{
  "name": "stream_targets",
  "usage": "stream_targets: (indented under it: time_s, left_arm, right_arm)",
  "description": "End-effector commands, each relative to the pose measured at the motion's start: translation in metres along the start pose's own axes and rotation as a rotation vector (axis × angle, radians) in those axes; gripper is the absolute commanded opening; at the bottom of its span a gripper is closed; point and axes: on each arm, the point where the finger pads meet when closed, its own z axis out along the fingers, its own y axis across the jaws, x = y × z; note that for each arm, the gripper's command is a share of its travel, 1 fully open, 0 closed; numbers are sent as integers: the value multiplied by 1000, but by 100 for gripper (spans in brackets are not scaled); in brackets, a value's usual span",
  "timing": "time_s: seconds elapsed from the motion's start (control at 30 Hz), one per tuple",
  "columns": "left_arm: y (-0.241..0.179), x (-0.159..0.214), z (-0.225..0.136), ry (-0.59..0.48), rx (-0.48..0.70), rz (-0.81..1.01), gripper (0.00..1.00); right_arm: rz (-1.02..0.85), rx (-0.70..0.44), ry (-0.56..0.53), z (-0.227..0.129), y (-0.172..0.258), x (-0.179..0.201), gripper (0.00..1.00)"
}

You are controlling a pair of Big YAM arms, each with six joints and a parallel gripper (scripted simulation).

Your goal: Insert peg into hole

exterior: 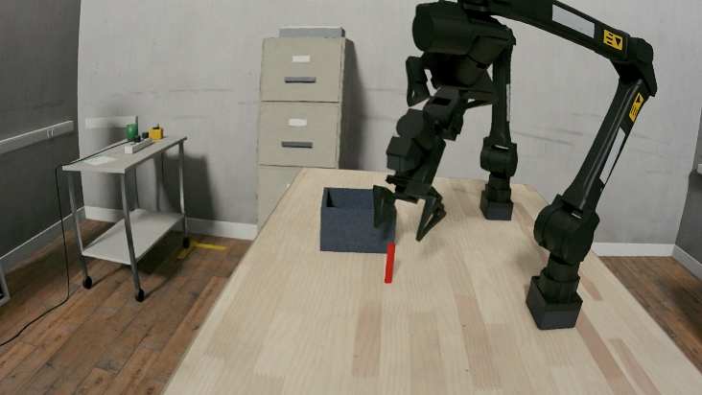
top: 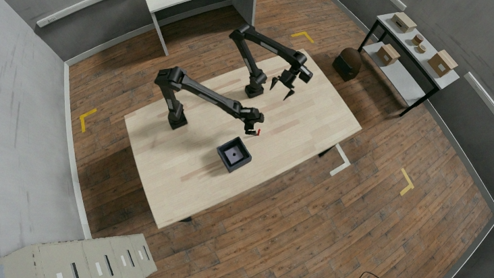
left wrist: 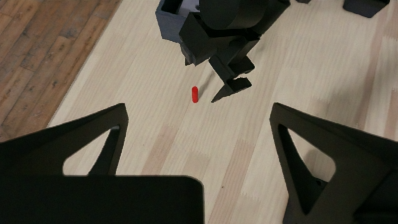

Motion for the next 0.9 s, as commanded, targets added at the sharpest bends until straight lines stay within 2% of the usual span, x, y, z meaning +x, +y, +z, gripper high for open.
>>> stream_targets:
  time_s: [0.0,0.07,0.23,0.27,0.43,0.5,0.67,0.87]
  left_arm:
    - [5,-13,-10,1,-22,34,100]
    - [5,-13,-10,1,-22,34,100]
    - [5,-13,-10,1,-22,34,100]
    - [5,-13,-10,1,-22,34,100]
    - [5,-13,-10,1,-22,34,100]
    - [5,-13,-10,1,-22,34,100]
    - [5,-13,-10,1,-22,34,100]
    - [5,-13,-10,1,-22,34,100]
  right_arm:
    - [-1,-3,-85,-14,7,-48,100]
    - [-1,-3,-85,-14,7,-48,100]
    - [-147,-5,-21,-4,-9,-40,43]
    - [-191,-14,-5,-4,-10,-40,37]
    - [-442,-131,96,-2,-18,-44,37]
    - [-442,-131,96,-2,-18,-44,37]
    - [-571,-243,178,3,-7,-34,37]
    - [-567,-275,198,10,3,-31,37]
